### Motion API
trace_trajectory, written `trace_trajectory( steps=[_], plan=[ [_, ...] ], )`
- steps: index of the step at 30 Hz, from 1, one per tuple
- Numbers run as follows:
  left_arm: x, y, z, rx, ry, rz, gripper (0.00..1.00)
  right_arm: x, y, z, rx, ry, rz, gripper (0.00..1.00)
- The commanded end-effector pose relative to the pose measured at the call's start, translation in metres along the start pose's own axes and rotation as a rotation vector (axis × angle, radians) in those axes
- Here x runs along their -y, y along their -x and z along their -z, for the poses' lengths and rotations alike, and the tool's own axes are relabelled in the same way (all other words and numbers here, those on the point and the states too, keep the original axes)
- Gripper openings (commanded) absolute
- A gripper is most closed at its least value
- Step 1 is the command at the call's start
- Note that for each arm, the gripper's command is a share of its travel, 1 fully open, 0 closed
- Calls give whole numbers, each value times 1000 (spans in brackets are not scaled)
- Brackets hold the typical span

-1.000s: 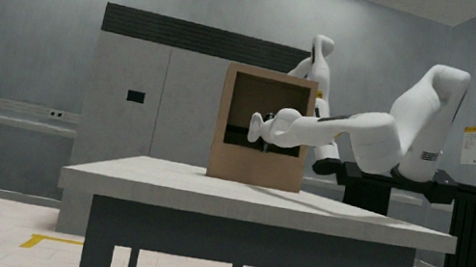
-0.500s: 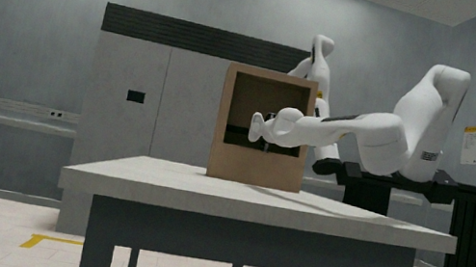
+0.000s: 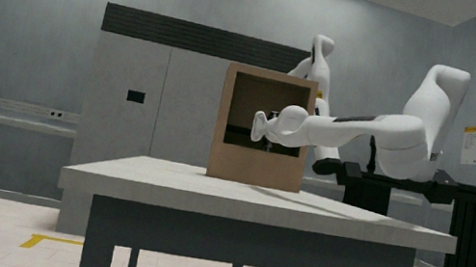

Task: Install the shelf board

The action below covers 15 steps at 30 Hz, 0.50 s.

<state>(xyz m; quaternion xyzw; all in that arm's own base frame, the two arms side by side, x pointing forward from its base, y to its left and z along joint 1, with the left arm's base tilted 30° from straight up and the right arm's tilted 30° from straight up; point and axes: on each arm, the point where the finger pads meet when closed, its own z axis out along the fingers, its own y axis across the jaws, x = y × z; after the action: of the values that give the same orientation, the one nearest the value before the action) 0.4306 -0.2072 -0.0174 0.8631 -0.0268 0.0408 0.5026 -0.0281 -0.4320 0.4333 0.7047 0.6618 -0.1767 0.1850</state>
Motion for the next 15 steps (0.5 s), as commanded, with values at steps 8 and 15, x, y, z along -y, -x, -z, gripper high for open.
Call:
trace_trajectory(
  steps=[8, 15],
  plan=[
    [-1, 0, 33, 1, 1, -1, 432, 0, 0, 0, 1, 0, 0, 1000],
    [-1, 0, 52, 1, 1, -1, 432, 0, 0, 0, 1, 0, 0, 1000]
  ],
)
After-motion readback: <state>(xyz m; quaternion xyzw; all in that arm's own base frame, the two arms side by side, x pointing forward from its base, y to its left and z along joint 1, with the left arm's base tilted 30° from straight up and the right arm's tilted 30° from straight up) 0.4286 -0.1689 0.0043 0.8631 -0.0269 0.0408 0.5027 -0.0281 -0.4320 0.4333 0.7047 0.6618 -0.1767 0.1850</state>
